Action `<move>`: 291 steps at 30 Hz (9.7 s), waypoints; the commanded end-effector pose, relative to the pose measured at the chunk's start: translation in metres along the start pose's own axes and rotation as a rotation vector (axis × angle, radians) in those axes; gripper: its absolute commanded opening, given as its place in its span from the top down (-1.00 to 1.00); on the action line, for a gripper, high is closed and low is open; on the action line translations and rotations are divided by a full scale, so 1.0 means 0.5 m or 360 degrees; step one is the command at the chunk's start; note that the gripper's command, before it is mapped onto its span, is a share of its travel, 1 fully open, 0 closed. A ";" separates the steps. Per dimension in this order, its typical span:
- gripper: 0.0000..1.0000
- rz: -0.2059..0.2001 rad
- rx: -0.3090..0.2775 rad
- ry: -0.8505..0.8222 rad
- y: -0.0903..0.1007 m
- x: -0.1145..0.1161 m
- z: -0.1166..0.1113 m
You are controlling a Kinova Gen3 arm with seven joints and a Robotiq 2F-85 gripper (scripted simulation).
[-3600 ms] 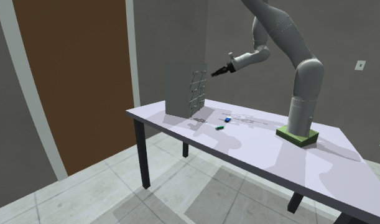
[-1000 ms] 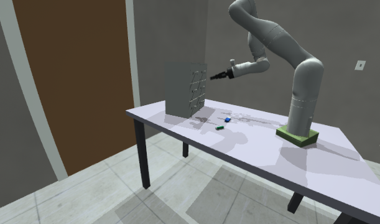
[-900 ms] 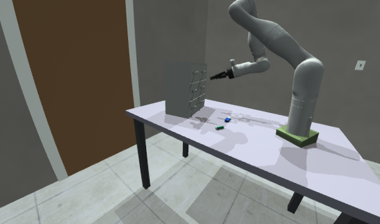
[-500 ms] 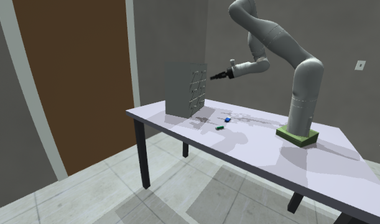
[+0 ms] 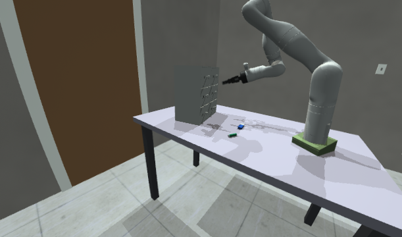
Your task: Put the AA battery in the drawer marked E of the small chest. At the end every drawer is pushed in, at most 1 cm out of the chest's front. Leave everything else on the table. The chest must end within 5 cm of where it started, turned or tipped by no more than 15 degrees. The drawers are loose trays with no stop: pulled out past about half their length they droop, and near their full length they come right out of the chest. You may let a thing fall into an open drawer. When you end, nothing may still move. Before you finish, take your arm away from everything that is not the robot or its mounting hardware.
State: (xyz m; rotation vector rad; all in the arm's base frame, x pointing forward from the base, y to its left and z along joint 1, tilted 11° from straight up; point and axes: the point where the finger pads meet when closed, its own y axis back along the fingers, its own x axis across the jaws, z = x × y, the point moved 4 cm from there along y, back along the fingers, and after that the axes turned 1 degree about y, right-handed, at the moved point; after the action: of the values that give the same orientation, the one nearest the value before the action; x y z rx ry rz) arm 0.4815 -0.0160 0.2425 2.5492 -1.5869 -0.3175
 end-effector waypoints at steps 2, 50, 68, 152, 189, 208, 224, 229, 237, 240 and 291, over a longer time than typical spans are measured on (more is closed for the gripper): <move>-1.00 0.0001 0.0003 0.0001 0.000 0.000 -0.002; -1.00 0.0000 -0.0004 0.0001 0.001 0.000 -0.002; -1.00 -0.0002 -0.0042 0.0001 0.005 0.000 -0.007; -1.00 -0.0014 -0.0761 0.0001 0.077 0.001 -0.090; -1.00 -0.0020 -0.1149 0.0001 0.110 0.002 -0.133; -1.00 -0.0024 -0.1408 0.0001 0.130 0.003 -0.160; -1.00 -0.0028 -0.1640 0.0001 0.146 0.003 -0.182; -1.00 -0.0029 -0.1680 0.0001 0.149 0.003 -0.186; -1.00 -0.0030 -0.1771 0.0001 0.155 0.003 -0.195; -1.00 -0.0031 -0.1800 0.0001 0.157 0.003 -0.197; -1.00 -0.0033 -0.1942 0.0001 0.167 0.004 -0.210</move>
State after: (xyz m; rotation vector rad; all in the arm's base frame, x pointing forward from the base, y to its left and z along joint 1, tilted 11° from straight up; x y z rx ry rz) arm 0.4349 -0.0550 0.3611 1.5754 -0.8614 -0.9239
